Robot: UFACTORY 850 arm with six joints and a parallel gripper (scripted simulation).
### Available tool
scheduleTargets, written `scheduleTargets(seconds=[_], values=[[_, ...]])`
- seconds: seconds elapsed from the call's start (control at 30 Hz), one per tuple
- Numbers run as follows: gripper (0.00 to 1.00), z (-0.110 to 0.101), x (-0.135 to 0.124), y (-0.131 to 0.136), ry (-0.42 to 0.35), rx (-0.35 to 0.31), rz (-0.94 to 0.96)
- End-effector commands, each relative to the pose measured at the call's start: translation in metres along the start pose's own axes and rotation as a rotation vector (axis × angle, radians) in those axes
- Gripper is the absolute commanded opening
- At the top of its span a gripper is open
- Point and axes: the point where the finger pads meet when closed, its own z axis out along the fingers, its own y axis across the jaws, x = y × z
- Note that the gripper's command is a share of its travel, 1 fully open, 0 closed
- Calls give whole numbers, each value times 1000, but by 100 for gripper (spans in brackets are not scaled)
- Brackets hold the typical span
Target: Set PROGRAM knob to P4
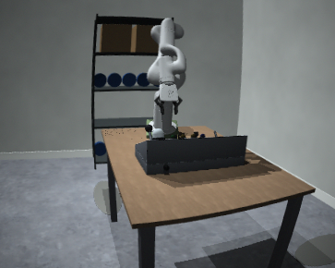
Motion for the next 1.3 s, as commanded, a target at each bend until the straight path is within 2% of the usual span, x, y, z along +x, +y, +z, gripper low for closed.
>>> scheduleTargets(seconds=[0.0,0.33,0.7,0.97,1.2,1.27], values=[[76,0,-1,0,-1,0,0],[76,-1,0,-6,0,13,28],[76,-4,5,-34,5,80,171],[76,-14,22,-85,4,208,445],[76,-39,57,-146,-18,385,810],[76,-39,57,-146,-18,385,810]])
